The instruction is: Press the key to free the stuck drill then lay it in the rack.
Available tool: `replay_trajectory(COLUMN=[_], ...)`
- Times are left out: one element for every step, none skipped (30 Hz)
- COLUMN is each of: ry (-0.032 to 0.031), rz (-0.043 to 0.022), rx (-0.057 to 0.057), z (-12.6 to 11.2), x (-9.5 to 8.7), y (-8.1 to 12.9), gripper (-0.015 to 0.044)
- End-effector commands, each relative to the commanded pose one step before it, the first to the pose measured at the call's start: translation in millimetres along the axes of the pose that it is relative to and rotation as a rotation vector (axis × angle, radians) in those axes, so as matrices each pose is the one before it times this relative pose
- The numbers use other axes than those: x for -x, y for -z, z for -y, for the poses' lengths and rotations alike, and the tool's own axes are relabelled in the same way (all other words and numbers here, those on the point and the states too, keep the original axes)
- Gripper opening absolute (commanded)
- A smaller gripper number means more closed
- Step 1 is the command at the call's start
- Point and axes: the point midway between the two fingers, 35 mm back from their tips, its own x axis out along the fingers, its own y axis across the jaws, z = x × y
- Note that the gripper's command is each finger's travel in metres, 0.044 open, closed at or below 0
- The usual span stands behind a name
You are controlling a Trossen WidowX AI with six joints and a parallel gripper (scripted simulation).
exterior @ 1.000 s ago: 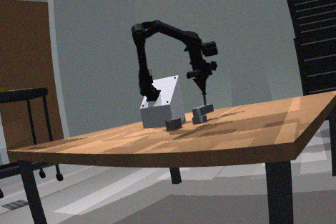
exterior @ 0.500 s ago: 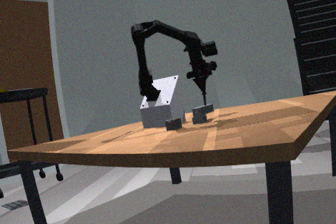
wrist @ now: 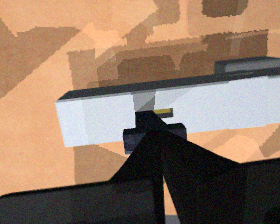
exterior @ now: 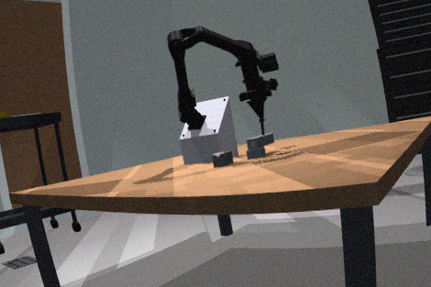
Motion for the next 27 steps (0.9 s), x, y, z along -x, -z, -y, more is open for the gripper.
replay_trajectory(ry=[0.01362, 0.00002, 0.00002, 0.00002, 0.00001, 0.00001, 0.00001, 0.00001, 0.00001, 0.00001, 0.00001, 0.00001, 0.00001, 0.00001, 0.00001, 0.00001, 0.00001, 0.00001, 0.00001, 0.00001, 0.00002, 0.00002, 0.00002, 0.00002, 0.00002, 0.00002, 0.00002], rz=[-0.05619, 0.00000, 0.00000, 0.00000, 0.00000, 0.00000, 0.00000, 0.00000, 0.00000, 0.00000, 0.00000, 0.00000, 0.00000, 0.00000, 0.00000, 0.00000, 0.00000, 0.00000, 0.00000, 0.00000, 0.00000, 0.00000, 0.00000, 0.00000, 0.00000, 0.00000, 0.00000], rx=[-0.0150, 0.0000, 0.0000, 0.0000, 0.0000, 0.0000, 0.0000, 0.0000, 0.0000, 0.0000, 0.0000, 0.0000, 0.0000, 0.0000, 0.0000, 0.0000, 0.0000, 0.0000, 0.0000, 0.0000, 0.0000, 0.0000, 0.0000, 0.0000, 0.0000, 0.0000, 0.0000], z=[4.91, 0.07, 0.08, 0.08, 0.07, 0.06, 0.06, 0.06, 0.07, 0.07, 0.07, 0.08, 0.08, 0.08, 0.08, 0.08, 0.08, 0.08, 0.08, 0.08, 0.08, 0.08, 0.08, 0.07, 0.07, 0.07, 0.07], x=[-23.51, -0.40, -0.34, -0.31, -0.25, -0.20, -0.19, -0.18, -0.18, -0.18, -0.18, -0.19, -0.19, -0.20, -0.21, -0.22, -0.23, -0.24, -0.26, -0.27, -0.29, -0.31, -0.33, -0.35, -0.37, -0.40, -0.43], y=[6.77, -0.02, -0.03, -0.03, -0.03, -0.02, -0.03, -0.03, -0.03, -0.04, -0.04, -0.05, -0.05, -0.05, -0.05, -0.06, -0.06, -0.06, -0.06, -0.06, -0.06, -0.06, -0.06, -0.06, -0.06, -0.06, -0.06], gripper=[0.0000, 0.0000, 0.0000, 0.0000, 0.0000, 0.0000, 0.0000, 0.0000, 0.0000, 0.0000, 0.0000, 0.0000, 0.0000, 0.0000, 0.0000, 0.0000, 0.0000, 0.0000, 0.0000, 0.0000, 0.0000, 0.0000, 0.0000, 0.0000, 0.0000, 0.0000, 0.0000])
